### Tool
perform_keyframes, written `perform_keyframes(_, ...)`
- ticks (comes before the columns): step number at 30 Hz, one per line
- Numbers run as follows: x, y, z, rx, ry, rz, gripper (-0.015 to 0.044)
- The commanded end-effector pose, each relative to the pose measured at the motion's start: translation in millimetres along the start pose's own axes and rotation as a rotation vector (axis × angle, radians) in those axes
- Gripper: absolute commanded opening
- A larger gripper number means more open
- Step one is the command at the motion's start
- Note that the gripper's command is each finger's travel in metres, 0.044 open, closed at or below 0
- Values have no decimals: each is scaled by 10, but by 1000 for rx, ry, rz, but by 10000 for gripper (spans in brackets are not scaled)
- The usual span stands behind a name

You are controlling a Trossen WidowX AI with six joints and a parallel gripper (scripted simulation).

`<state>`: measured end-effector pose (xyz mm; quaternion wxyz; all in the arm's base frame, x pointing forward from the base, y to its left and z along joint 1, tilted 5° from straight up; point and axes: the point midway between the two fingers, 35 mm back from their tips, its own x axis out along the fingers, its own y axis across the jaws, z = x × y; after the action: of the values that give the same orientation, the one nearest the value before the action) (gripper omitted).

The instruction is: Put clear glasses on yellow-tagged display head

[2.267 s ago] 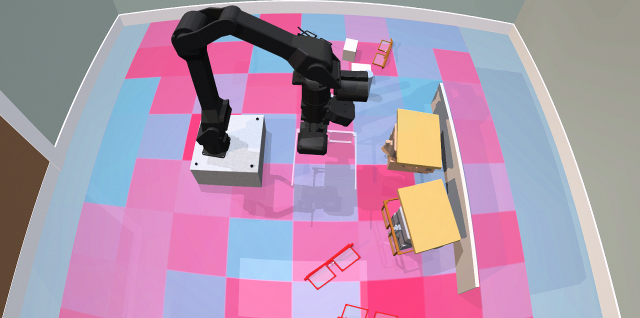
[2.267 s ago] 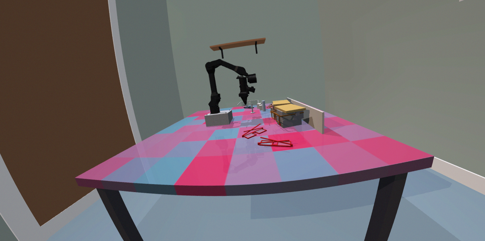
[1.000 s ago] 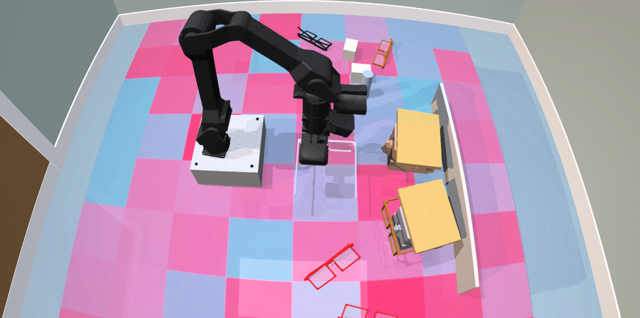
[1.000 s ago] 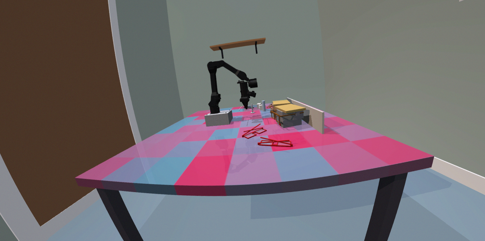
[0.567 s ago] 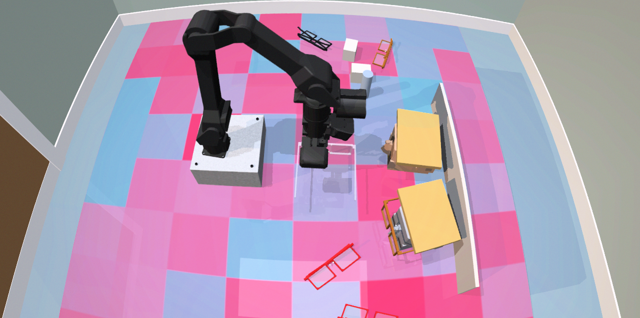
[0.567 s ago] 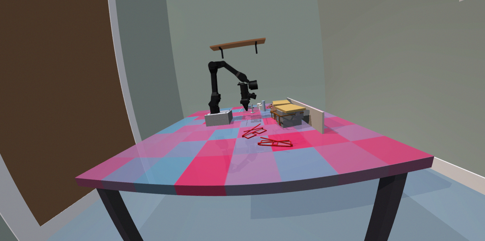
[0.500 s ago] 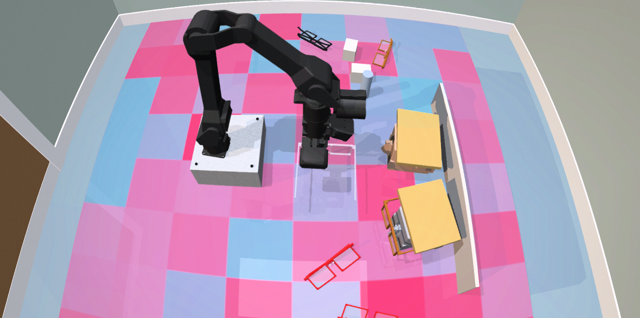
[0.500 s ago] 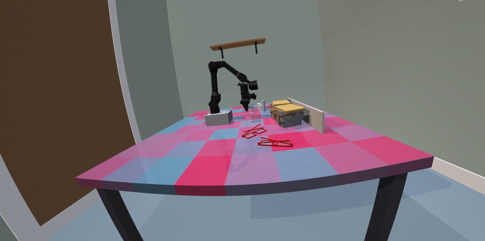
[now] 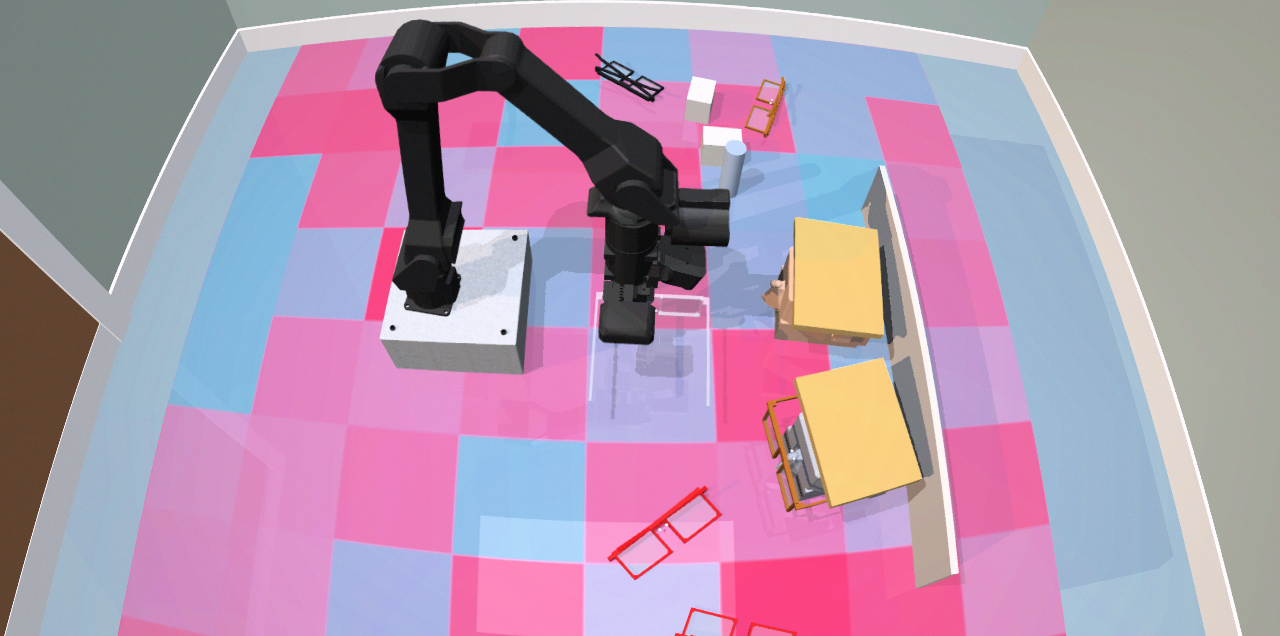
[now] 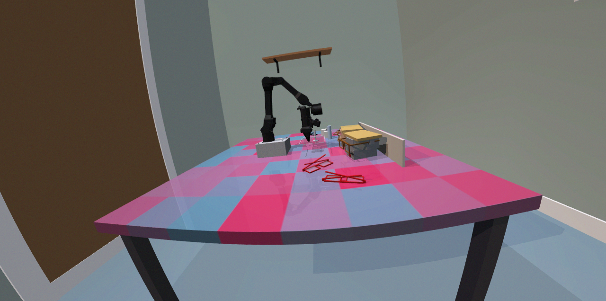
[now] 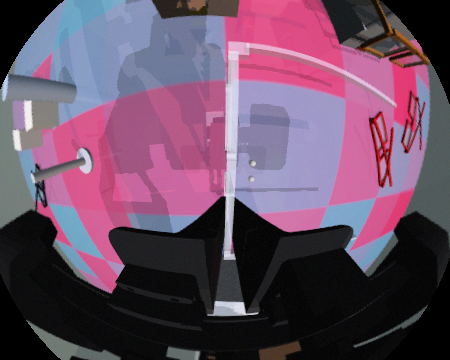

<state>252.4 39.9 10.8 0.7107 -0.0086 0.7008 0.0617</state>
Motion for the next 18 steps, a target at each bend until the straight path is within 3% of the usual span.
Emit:
perform_keyframes(1,50,8,-15,4,2,5,0)
perform_keyframes(18,225,9,-41,4,3,5,0)
